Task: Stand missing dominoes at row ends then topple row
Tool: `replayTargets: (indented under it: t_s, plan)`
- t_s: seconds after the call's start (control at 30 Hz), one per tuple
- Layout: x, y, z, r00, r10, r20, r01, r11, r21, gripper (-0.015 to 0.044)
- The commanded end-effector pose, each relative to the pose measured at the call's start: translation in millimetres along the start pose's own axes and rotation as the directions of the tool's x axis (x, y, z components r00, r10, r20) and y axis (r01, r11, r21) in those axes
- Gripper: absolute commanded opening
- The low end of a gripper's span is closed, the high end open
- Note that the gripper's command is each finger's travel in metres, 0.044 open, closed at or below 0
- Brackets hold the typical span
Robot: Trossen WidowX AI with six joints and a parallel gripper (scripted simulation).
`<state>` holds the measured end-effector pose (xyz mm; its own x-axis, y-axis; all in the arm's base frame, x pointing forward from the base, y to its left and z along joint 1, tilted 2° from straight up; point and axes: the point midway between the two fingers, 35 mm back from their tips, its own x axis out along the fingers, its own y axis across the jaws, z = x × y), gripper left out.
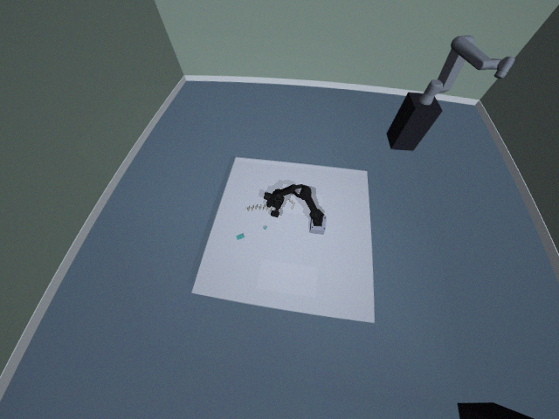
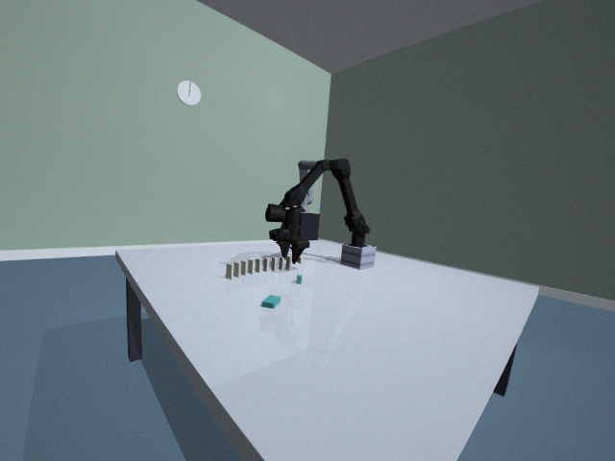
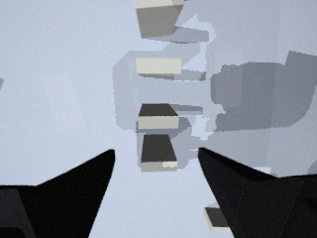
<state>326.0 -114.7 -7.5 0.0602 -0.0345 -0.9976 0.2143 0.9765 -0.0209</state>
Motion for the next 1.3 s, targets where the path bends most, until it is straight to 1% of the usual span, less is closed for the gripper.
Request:
replayTargets:
  t_s: [0.0, 0.07, 0.1, 0.23, 0.37, 0.63, 0.7, 0.77, 0.9, 0.97, 1.07, 1.13, 1.27]
  plan:
    - [1, 0, 0, 1.0, 0.002, 0.0, -0.002, 1.0, -0.006, 0.044]
    - [-2, 0, 1, 1.0, 0.002, 0.0, -0.002, 1.0, -0.006, 0.044]
    - [-11, 0, 2, 1.0, 0.002, 0.0, -0.002, 1.0, -0.005, 0.044]
    - [-83, -1, 7, 1.0, 0.001, 0.001, -0.001, 1.0, -0.002, 0.044]
    - [-128, 0, 1, 1.0, 0.0, 0.001, 0.0, 1.0, 0.0, 0.044]
    - [-130, -1, 0, 1.0, 0.0, 0.0, 0.0, 1.0, -0.013, 0.044]
    - [-125, -8, -6, 1.0, -0.001, 0.0, 0.001, 0.993, -0.116, 0.044]
    - [-116, -18, -15, 1.0, -0.001, -0.001, 0.001, 0.963, -0.271, 0.044]
    - [-99, -36, -37, 1.0, -0.003, -0.004, 0.0, 0.83, -0.558, 0.044]
    - [-91, -44, -48, 1.0, -0.003, -0.005, -0.001, 0.731, -0.682, 0.044]
    - [-78, -55, -66, 1.0, -0.004, -0.006, -0.003, 0.549, -0.836, 0.044]
    - [-70, -60, -78, 1.0, -0.004, -0.007, -0.005, 0.421, -0.907, 0.044]
    - [-62, -65, -90, 1.0, -0.004, -0.008, -0.007, 0.285, -0.959, 0.044]
